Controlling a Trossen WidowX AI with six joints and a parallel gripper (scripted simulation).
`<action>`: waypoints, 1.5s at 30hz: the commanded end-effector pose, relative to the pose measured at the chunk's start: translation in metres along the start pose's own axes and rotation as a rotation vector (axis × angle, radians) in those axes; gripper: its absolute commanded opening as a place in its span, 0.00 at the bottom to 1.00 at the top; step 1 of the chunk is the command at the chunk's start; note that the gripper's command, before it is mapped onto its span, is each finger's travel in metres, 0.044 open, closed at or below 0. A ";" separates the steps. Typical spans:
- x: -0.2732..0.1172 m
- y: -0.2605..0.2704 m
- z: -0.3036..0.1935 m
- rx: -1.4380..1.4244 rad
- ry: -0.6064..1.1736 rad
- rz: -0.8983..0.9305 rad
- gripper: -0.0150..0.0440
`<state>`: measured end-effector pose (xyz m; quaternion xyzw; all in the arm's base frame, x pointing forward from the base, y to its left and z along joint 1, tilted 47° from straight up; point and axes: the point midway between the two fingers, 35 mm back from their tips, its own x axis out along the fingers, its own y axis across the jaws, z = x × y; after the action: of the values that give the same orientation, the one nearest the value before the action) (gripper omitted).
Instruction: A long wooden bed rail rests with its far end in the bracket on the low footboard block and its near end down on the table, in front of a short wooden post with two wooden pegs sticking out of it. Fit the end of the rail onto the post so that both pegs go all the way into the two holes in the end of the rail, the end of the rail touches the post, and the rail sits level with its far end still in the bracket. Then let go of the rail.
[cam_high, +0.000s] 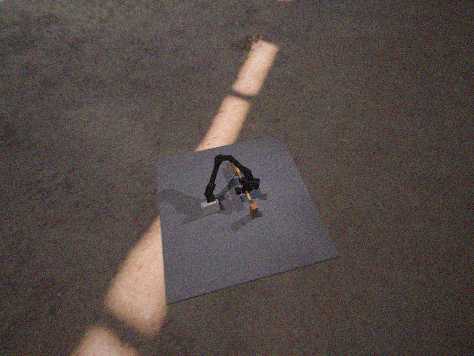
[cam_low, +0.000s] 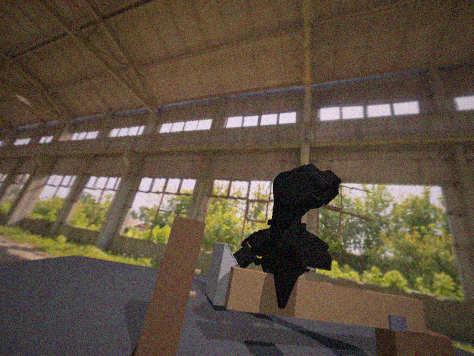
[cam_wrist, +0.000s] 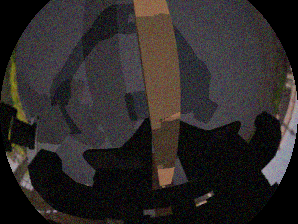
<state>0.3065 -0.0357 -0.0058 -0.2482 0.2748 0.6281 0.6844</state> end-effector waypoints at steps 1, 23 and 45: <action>-0.001 -0.002 0.000 -0.001 -0.004 -0.012 0.25; -0.001 0.000 0.000 -0.001 -0.004 -0.012 0.25; 0.001 0.001 -0.003 -0.001 -0.004 -0.012 0.25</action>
<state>0.3055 -0.0341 -0.0077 -0.2469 0.2721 0.6266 0.6873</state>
